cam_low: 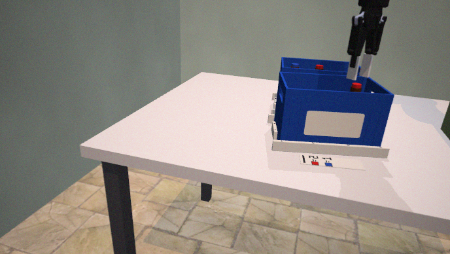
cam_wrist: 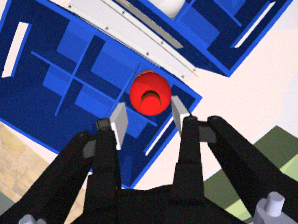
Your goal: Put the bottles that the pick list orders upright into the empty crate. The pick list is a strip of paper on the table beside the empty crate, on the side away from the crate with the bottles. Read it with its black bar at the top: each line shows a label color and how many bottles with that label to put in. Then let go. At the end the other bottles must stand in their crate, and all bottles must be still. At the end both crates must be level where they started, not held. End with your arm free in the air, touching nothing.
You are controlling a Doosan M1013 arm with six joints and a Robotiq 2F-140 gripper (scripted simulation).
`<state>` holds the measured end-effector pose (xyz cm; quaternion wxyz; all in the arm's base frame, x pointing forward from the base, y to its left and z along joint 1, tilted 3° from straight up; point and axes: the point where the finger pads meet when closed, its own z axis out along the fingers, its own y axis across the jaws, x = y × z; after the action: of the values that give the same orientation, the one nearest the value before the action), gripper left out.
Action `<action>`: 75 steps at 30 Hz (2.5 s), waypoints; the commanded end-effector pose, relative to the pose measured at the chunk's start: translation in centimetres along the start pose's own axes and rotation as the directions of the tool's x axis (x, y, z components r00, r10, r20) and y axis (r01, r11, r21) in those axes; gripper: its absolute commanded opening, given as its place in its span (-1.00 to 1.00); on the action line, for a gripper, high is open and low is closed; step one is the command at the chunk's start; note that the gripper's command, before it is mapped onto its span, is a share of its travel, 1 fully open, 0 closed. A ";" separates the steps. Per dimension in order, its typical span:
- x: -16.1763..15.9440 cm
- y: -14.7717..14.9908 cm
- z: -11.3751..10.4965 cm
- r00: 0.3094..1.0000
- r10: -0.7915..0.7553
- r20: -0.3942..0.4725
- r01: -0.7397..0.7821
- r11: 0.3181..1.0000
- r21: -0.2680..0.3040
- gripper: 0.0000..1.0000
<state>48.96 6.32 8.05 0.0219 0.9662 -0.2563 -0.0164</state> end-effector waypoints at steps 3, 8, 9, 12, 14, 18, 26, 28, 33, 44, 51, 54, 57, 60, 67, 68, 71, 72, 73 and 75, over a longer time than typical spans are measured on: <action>0.0 0.0 -1.2 1.000 0.000 0.000 0.000 1.000 0.000 -0.24; 0.0 0.0 -2.5 1.000 0.000 0.000 0.000 1.000 0.000 -0.24; 0.0 0.0 -2.8 1.000 0.000 0.000 0.000 1.000 0.000 -0.24; 0.0 0.0 -3.6 1.000 0.000 0.000 0.000 1.000 0.000 -0.24; 0.0 0.0 -3.9 1.000 0.000 0.000 0.000 1.000 0.000 -0.24; 0.0 0.0 -4.4 1.000 0.000 0.000 0.000 1.000 0.000 -0.24; 0.0 0.0 -4.4 1.000 0.000 0.000 0.000 1.000 0.000 -0.24; 0.0 0.0 -4.4 1.000 0.000 0.000 0.000 1.000 0.000 -0.24; 0.0 0.0 -4.4 1.000 0.000 0.000 0.000 1.000 0.000 -0.24; 0.0 0.0 -4.4 1.000 0.000 0.000 0.000 1.000 0.000 -0.24; 0.0 0.0 -4.4 1.000 0.000 0.000 0.000 1.000 0.000 -0.24; 0.4 0.4 -4.4 1.000 0.000 0.000 0.000 1.000 0.000 -0.24; 1.7 1.1 -4.4 1.000 0.000 0.000 0.000 1.000 0.000 -0.24; 3.1 1.7 -4.4 1.000 0.000 0.000 0.000 1.000 0.000 -0.24; 5.4 2.7 -4.4 1.000 0.000 0.000 0.000 1.000 0.000 -0.24; 5.8 3.0 -4.4 1.000 0.000 0.000 0.000 1.000 0.000 -0.24; 7.2 3.6 -4.4 1.000 0.000 0.000 0.000 1.000 0.000 -0.24; 7.6 3.8 -4.4 1.000 0.000 0.000 0.000 1.000 0.000 -0.24; 8.1 4.0 -4.4 1.000 0.000 0.000 0.000 1.000 0.000 -0.24; 9.0 4.4 -4.4 1.000 0.000 0.000 0.000 1.000 0.000 -0.24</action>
<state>54.17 -1.04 12.44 0.0221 0.9662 -0.2564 -0.0164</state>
